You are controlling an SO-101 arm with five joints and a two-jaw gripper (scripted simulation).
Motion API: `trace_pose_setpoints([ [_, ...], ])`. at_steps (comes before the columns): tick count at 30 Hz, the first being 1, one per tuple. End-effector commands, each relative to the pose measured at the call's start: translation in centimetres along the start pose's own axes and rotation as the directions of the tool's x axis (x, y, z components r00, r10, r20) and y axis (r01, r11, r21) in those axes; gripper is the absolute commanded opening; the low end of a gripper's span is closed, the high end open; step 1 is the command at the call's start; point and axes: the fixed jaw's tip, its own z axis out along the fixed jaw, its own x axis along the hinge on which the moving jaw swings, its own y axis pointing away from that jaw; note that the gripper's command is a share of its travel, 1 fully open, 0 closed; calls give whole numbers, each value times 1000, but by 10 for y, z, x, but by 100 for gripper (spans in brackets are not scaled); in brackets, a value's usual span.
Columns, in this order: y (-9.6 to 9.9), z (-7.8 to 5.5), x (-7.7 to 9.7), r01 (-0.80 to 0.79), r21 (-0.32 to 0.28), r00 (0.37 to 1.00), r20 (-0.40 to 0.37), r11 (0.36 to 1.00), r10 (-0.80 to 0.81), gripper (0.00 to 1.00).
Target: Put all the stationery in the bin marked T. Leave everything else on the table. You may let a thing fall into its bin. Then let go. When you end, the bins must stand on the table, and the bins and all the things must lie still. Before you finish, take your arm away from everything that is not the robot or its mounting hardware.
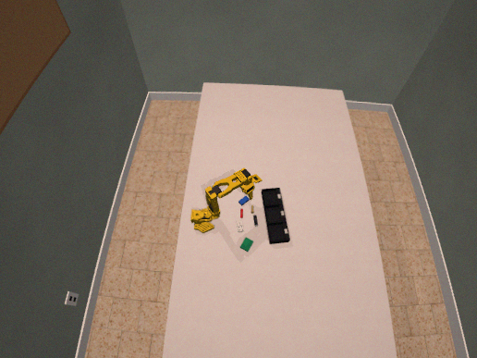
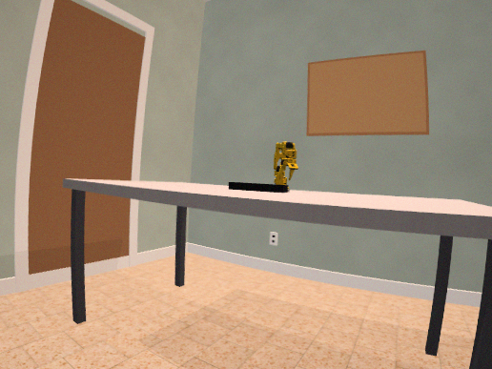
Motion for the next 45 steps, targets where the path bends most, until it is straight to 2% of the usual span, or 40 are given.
trace_pose_setpoints([
  [1, 2, -6, -1, 18, 1, 1000, 26, 1000, -18, 27],
  [15, 2, -1, -2, 18, 1, 1000, 26, 1000, -18, 27],
  [29, 2, 25, -4, 18, 1, 1000, 26, 1000, -18, 27],
  [45, 2, 43, -3, 18, 1, 1000, 26, 1000, -18, 27],
])
